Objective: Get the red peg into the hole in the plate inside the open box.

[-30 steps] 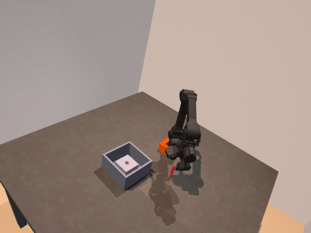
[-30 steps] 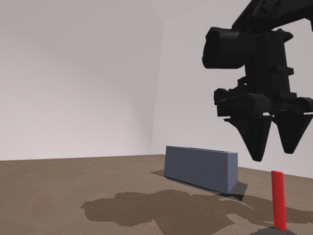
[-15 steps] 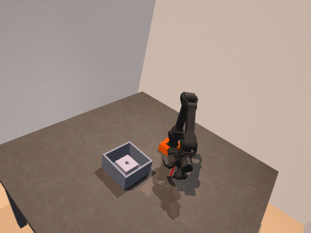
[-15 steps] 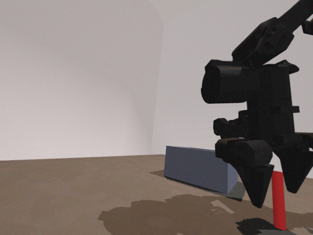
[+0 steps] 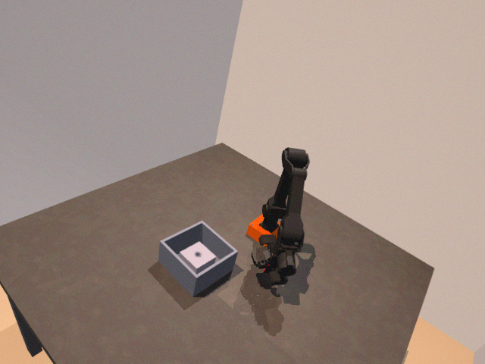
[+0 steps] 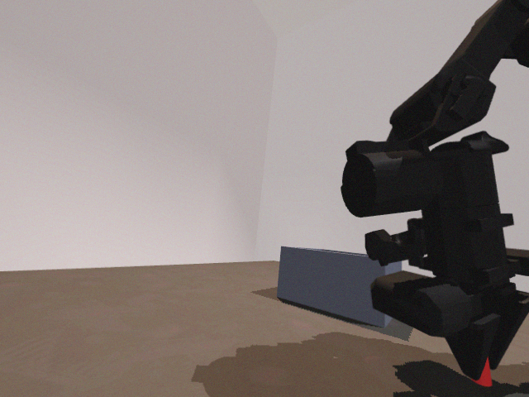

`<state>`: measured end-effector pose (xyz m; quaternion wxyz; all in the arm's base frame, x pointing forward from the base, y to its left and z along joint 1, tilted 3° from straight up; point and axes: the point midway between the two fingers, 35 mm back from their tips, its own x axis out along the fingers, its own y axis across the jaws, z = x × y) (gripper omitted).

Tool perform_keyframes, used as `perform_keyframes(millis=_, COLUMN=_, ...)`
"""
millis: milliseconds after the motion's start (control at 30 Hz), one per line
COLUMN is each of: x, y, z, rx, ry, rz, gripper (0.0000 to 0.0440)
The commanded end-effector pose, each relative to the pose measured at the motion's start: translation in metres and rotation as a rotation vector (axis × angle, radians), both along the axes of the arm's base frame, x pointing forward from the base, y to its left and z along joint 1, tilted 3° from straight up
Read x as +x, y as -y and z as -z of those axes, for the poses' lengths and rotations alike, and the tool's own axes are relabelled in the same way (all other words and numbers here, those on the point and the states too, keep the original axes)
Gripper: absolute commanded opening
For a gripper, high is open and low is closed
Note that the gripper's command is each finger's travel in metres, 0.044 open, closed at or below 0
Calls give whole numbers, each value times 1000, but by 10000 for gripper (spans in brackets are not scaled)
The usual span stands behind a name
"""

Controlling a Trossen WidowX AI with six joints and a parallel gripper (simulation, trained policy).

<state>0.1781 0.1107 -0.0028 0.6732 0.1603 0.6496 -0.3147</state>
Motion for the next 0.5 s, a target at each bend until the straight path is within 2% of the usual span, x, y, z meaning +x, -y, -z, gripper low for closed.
perform_keyframes(millis=0, x=-5, y=5, z=3, rx=-27, ry=-35, rz=10, gripper=17)
perform_keyframes(millis=33, x=-6, y=5, z=3, rx=-34, ry=-41, rz=9, gripper=0)
perform_keyframes(millis=467, x=18, y=22, z=-53, rx=-102, ry=54, rz=-22, gripper=0)
